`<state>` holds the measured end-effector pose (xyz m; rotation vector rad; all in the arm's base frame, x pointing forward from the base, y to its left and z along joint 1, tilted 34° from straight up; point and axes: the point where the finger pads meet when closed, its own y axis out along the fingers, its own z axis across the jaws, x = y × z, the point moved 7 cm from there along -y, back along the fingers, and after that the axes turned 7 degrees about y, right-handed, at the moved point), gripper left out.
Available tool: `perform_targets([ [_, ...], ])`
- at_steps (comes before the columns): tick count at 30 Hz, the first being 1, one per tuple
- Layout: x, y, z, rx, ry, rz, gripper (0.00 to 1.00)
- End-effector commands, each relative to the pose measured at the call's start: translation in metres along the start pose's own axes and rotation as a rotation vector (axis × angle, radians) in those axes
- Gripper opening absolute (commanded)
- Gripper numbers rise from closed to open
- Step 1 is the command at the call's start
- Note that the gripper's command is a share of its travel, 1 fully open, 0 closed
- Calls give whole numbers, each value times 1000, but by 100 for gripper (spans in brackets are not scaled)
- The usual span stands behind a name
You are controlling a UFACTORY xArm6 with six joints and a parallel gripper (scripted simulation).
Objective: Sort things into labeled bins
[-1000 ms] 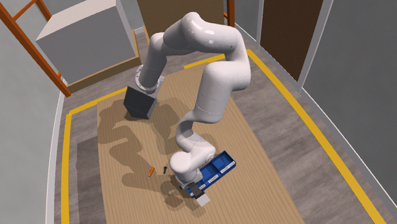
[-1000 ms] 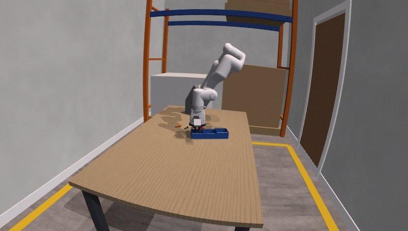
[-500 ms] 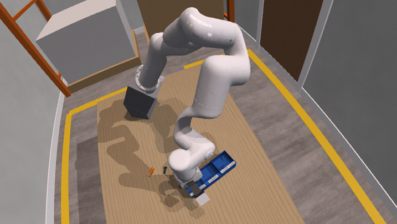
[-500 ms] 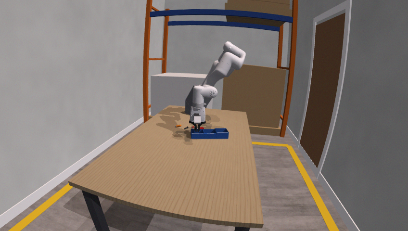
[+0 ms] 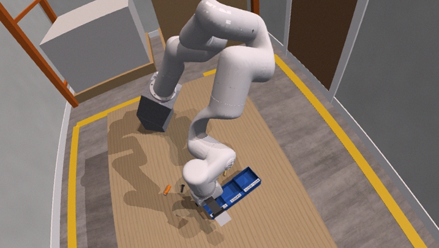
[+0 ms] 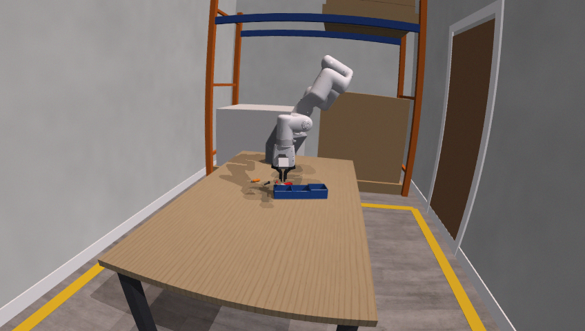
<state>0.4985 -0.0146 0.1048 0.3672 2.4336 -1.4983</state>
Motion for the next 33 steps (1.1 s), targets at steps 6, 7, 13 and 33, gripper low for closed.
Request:
perform_targets([
  [6, 4, 0, -25, 0, 0, -1, 7],
  [7, 5, 0, -30, 0, 0, -1, 7],
  [13, 10, 0, -59, -1, 0, -1, 7],
  [33, 15, 31, -83, -1, 0, -1, 7],
])
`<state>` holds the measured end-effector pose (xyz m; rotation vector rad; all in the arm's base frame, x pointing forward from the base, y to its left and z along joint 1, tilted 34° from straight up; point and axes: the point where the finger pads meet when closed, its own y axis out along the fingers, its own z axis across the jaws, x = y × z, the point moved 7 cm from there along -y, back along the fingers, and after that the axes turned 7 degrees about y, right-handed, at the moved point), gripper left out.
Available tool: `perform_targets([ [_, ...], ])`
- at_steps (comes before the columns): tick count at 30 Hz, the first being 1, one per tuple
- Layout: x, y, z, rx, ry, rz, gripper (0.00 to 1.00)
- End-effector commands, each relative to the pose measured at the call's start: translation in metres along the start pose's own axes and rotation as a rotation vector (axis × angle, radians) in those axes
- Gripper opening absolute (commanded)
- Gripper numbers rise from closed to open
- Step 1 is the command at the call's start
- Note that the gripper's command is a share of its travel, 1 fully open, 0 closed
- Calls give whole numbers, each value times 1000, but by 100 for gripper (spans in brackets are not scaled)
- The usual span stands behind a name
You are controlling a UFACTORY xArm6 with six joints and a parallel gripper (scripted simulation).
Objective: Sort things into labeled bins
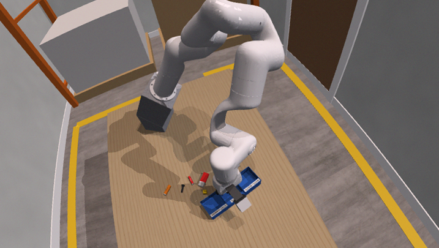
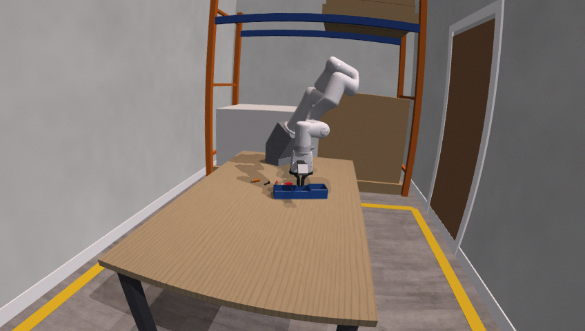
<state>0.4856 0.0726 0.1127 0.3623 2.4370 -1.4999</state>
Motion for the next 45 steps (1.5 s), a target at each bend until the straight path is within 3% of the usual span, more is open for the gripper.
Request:
perform_targets([
  [1, -1, 7, 0, 0, -1, 4, 7],
  [13, -1, 32, 0, 0, -1, 4, 7],
  [45, -1, 32, 0, 0, -1, 4, 7],
])
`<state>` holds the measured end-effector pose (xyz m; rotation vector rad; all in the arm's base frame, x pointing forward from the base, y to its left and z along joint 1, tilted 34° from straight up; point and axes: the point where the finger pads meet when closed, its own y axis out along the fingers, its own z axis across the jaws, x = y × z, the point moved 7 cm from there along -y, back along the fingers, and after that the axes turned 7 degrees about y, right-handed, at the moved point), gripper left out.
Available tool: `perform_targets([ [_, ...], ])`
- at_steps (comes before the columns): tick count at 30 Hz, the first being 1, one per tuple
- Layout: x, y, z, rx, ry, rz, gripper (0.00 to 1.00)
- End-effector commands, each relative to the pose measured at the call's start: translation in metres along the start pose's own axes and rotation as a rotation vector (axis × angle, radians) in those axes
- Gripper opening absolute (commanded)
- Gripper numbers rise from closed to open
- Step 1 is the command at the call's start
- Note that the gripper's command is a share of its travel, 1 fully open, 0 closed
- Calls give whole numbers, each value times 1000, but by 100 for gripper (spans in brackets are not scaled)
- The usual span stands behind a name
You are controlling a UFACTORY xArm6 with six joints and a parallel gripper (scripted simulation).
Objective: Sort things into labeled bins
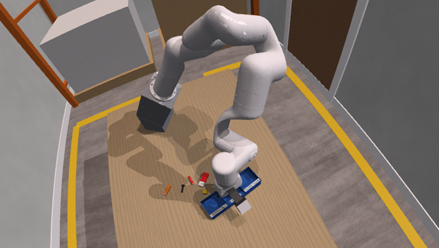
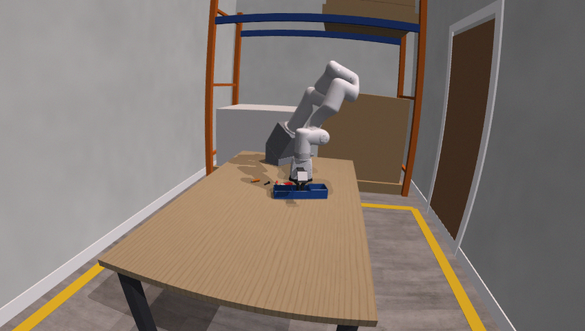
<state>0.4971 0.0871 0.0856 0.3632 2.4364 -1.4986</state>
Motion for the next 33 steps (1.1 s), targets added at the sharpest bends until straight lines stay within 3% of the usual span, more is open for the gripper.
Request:
perform_targets([
  [1, -1, -1, 0, 0, 0, 3, 7],
  [14, -1, -1, 0, 0, 0, 3, 7],
  [33, -1, -23, 0, 0, 0, 3, 7],
])
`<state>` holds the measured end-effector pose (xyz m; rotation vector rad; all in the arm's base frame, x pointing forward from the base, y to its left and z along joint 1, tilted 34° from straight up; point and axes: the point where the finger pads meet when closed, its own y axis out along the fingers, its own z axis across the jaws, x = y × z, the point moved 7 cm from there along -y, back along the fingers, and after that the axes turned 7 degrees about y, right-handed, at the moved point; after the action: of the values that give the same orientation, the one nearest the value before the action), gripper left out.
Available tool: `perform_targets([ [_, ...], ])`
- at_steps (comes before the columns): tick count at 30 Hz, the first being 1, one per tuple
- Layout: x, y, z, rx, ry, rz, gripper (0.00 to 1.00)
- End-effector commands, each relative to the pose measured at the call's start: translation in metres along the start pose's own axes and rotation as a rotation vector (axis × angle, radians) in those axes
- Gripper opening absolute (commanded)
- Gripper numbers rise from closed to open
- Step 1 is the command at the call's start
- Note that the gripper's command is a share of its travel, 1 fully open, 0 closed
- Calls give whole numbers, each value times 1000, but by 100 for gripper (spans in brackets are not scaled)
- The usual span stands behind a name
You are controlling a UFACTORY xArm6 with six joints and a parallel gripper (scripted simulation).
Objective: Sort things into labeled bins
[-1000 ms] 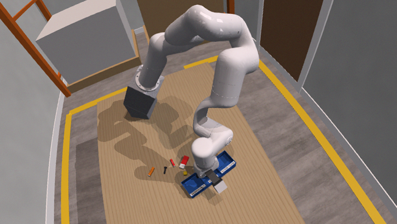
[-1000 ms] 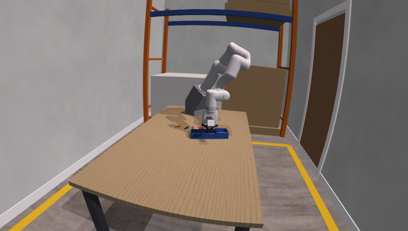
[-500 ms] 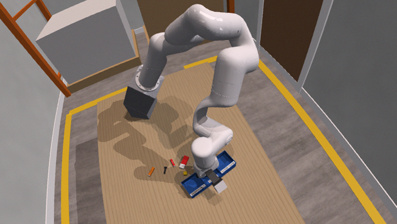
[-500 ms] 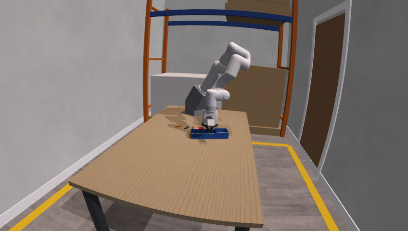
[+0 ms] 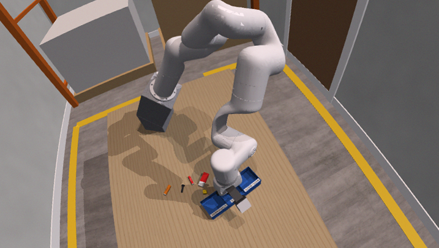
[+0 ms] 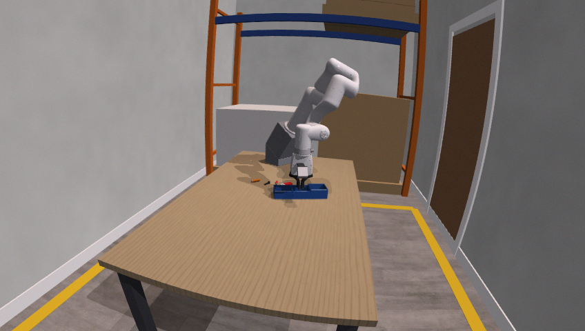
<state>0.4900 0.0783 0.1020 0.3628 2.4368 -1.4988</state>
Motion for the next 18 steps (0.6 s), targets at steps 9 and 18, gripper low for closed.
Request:
perform_targets([
  [9, -1, -32, 0, 0, -1, 3, 7],
  [18, 2, -40, -15, 0, -1, 3, 7],
])
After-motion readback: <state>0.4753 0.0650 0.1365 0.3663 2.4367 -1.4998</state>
